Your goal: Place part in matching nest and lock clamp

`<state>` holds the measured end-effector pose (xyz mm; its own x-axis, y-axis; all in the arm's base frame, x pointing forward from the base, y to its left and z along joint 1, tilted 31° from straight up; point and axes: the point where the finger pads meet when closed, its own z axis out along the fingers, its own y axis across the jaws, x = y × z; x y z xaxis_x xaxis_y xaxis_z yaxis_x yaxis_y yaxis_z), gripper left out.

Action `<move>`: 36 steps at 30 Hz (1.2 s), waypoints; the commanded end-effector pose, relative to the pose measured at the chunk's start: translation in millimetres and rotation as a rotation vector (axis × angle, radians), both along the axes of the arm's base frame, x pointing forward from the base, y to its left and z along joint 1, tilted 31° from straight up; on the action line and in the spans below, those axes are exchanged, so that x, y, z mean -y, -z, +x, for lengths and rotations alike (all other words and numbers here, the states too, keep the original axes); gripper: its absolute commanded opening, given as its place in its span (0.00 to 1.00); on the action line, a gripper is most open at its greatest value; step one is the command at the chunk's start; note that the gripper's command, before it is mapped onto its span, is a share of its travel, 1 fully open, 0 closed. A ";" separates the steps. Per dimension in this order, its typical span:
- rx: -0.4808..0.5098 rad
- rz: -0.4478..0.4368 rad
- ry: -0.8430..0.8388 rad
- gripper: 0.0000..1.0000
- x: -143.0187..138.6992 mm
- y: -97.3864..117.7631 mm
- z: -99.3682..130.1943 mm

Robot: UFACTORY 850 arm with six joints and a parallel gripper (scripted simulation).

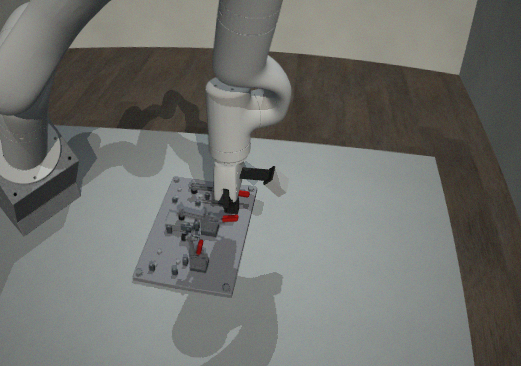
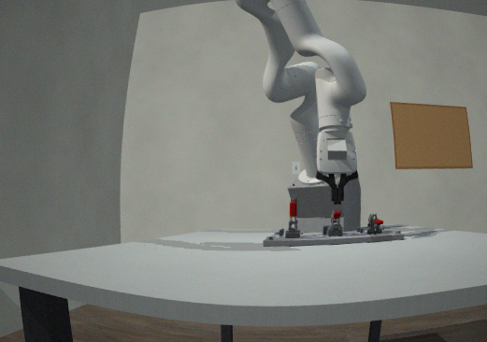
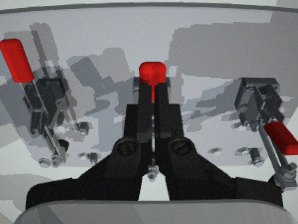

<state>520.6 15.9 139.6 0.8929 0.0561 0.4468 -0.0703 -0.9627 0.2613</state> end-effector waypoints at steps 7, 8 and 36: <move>0.001 0.000 0.000 0.00 -0.2 -0.5 0.5; 0.001 0.000 0.000 0.00 -0.2 -0.5 0.5; 0.001 0.000 0.000 0.00 3.3 10.9 7.1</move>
